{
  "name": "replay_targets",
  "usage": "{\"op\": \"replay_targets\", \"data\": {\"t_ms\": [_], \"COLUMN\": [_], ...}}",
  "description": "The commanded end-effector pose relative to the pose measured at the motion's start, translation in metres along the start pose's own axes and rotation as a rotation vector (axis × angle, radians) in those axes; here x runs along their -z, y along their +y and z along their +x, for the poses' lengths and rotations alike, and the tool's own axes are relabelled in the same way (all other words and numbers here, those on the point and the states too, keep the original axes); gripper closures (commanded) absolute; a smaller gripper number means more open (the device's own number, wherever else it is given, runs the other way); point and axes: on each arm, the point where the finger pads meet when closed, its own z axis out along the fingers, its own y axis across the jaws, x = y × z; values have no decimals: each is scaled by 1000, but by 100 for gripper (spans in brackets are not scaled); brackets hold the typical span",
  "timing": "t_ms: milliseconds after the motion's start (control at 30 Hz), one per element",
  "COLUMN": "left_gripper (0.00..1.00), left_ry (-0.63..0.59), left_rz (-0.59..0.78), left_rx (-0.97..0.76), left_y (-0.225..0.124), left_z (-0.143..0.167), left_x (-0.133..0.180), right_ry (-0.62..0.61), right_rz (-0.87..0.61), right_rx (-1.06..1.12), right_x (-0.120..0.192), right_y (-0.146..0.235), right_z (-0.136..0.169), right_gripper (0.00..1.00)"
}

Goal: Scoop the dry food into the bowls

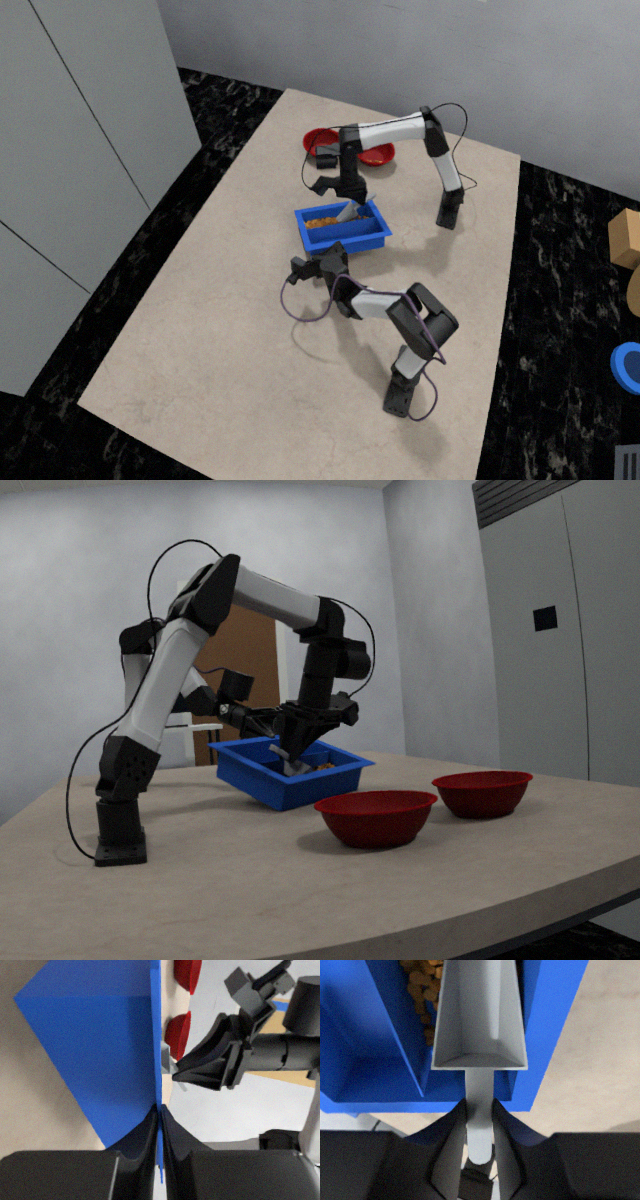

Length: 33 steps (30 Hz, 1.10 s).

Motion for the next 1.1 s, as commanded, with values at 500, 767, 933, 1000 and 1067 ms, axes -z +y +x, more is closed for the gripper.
{"op": "replay_targets", "data": {"t_ms": [500,767,933,1000,1067], "left_gripper": [100,100,100,100,100], "left_ry": [-12,-12,-12,-12,-12], "left_rz": [105,105,105,105,105], "left_rx": [-99,-100,-100,-100,-100], "left_y": [-50,-50,-50,-50,-50], "left_z": [-5,-5,-5,-5,-5], "left_x": [3,3,3,3,3], "right_ry": [-45,-45,-45,-45,-45], "right_rz": [-2,-2,-2,-2,-2], "right_rx": [9,10,10,10,10], "right_x": [18,18,18,18,18], "right_y": [-5,-5,-5,-5,-5], "right_z": [-4,-4,-4,-4,-4], "right_gripper": [100,100,100,100,100]}}
